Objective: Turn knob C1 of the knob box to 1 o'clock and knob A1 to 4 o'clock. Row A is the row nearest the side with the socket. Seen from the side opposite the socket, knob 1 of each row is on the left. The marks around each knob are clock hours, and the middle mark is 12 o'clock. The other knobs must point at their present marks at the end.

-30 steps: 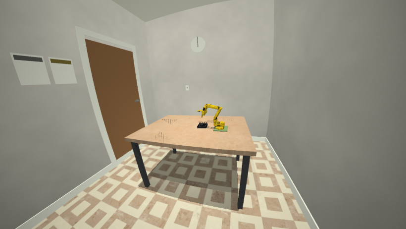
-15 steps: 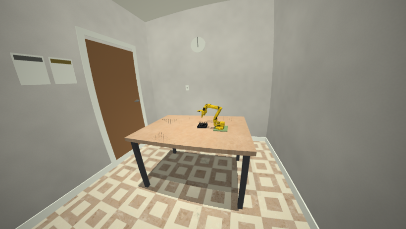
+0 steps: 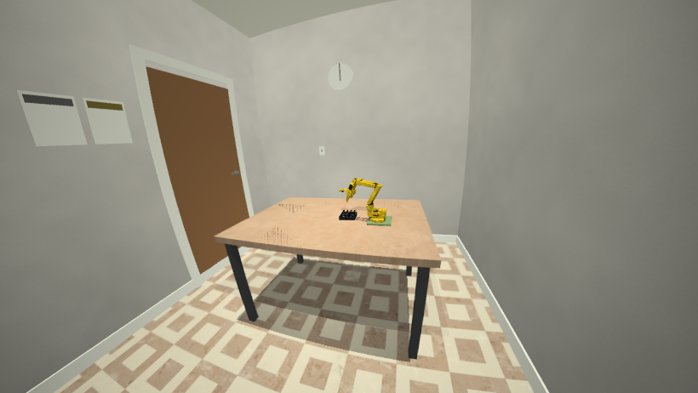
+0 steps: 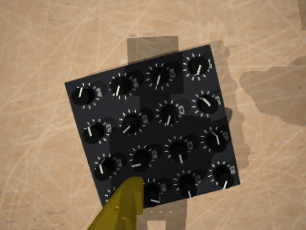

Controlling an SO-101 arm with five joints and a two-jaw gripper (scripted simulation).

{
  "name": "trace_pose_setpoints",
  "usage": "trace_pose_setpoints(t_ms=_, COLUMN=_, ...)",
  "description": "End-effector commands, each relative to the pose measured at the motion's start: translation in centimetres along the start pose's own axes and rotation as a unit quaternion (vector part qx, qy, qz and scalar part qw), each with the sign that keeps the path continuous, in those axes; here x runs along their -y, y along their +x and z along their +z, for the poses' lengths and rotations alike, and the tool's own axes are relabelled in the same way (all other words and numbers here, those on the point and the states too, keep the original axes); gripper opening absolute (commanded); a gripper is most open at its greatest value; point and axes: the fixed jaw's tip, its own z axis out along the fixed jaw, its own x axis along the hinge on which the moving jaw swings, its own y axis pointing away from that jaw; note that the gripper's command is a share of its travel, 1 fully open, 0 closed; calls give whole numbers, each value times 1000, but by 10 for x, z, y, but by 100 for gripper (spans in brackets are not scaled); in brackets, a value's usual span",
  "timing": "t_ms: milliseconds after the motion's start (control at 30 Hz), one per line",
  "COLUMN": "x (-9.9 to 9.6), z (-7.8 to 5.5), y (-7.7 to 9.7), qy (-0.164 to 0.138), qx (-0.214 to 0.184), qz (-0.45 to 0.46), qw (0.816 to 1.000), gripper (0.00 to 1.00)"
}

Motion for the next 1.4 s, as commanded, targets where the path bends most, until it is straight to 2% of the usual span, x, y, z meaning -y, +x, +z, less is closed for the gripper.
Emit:
trace_pose_setpoints(t_ms=0, x=-2, z=1, y=-2, qy=-3, qx=1, qz=-2, qw=1000, gripper=40)
trace_pose_setpoints(t_ms=1367, x=-2, z=2, y=-4, qy=-3, qx=4, qz=6, qw=1000, gripper=40)
